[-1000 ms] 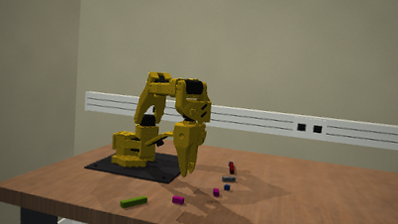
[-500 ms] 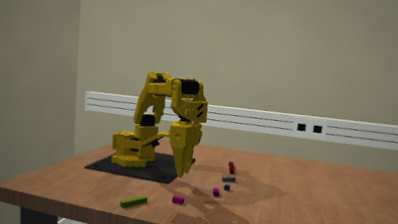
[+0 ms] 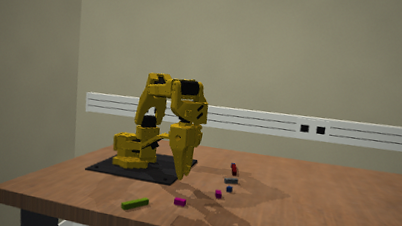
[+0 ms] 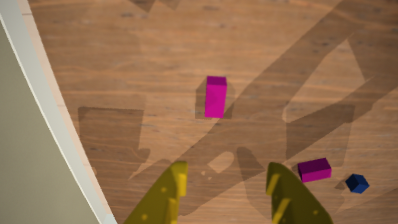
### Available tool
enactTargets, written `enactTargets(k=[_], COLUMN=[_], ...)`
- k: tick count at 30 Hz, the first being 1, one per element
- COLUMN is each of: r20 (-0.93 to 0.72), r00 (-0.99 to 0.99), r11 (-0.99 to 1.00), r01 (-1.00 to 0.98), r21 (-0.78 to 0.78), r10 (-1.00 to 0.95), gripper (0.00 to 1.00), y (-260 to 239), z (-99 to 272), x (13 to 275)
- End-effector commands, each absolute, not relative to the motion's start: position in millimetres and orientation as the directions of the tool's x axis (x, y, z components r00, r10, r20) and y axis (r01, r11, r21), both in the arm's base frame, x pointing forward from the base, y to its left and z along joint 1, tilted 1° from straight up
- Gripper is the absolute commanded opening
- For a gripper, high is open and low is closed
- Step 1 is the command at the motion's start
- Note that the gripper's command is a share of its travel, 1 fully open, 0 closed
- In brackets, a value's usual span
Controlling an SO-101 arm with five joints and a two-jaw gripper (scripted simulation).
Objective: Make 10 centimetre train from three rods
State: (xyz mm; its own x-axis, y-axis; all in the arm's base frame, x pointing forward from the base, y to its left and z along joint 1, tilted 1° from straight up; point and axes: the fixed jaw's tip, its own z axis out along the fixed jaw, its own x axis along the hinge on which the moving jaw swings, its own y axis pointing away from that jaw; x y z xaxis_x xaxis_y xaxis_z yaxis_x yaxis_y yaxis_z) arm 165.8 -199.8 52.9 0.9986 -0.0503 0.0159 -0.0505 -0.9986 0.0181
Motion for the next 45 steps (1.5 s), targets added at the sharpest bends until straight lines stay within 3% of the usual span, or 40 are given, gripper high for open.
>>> enactTargets(k=[1,45], r20=[0.007,-0.012], r00=[0.999,0.999], r11=[-0.999,-0.999], r01=[-0.047,-0.047], r21=[0.007,-0.013], r10=[-0.047,-0.047], gripper=[0.19,0.19], y=[-200,-199], z=[51,4], x=[164,161])
